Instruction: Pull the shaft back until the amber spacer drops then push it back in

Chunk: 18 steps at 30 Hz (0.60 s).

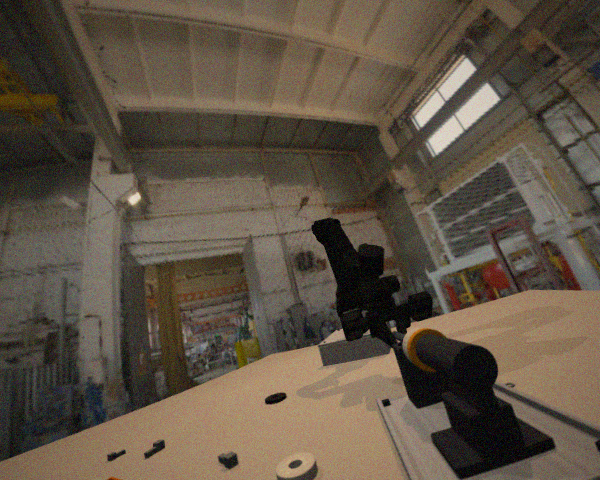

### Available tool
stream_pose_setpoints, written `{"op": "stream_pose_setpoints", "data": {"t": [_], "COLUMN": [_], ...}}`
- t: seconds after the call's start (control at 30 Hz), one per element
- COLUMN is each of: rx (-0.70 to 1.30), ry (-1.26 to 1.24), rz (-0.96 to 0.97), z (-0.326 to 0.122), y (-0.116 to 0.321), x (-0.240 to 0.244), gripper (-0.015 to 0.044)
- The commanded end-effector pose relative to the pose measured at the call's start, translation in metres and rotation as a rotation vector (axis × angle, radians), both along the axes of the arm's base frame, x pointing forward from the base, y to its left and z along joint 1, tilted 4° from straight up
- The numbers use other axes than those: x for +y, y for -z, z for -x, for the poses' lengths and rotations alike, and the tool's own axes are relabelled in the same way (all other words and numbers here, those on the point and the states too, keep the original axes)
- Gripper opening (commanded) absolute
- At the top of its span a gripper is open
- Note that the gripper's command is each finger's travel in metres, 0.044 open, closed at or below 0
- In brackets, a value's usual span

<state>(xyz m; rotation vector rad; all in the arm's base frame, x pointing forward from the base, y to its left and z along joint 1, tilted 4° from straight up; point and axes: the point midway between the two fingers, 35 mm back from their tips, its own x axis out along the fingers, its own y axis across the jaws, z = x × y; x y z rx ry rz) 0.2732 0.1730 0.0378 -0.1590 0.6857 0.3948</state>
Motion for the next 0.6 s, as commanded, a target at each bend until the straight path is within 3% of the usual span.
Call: {"op": "stream_pose_setpoints", "data": {"t": [0.0, 0.57], "rx": [0.000, 0.000], "ry": [0.004, 0.004], "rz": [0.000, 0.000], "z": [0.0005, 0.0025], "y": [0.0000, 0.0002], "x": [-0.0008, -0.0016], "gripper": [0.0000, 0.0000]}}
